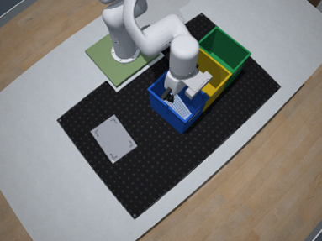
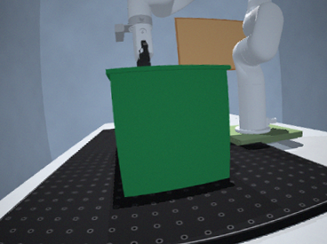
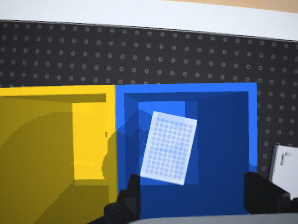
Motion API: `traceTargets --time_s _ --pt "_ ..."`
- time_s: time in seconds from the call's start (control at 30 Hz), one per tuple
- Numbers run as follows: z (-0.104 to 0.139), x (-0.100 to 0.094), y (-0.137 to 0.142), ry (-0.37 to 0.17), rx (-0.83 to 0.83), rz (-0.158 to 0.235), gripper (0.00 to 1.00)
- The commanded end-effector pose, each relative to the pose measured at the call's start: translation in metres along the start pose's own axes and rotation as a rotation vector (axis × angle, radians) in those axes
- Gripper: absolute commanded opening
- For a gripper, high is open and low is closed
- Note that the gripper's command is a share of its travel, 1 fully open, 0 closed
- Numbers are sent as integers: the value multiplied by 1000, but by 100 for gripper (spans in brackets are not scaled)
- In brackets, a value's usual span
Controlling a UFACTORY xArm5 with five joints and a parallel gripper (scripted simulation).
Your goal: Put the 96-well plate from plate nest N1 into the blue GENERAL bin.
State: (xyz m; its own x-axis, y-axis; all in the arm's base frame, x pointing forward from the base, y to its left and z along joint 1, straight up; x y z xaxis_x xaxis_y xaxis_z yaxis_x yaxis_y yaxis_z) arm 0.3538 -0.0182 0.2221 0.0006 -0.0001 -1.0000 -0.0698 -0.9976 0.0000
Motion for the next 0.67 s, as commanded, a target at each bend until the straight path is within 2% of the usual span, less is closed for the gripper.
traceTargets --time_s 0.0,0.2,0.33,0.63 --pt "-1 -1 0 4 0 0 100" --pt "-1 -1 0 4 0 0 100" --pt "-1 -12 0 4 0 0 100" --pt "-1 -12 0 4 0 0 100"
Point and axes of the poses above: the point where the finger pads meet when closed, its own x axis out along the fingers, its own y axis across the jaws, z = x × y, the point moved 2 cm from there along -x, back along the fingers, and after that the axes turned 9 degrees about x, right-handed, at the moved point
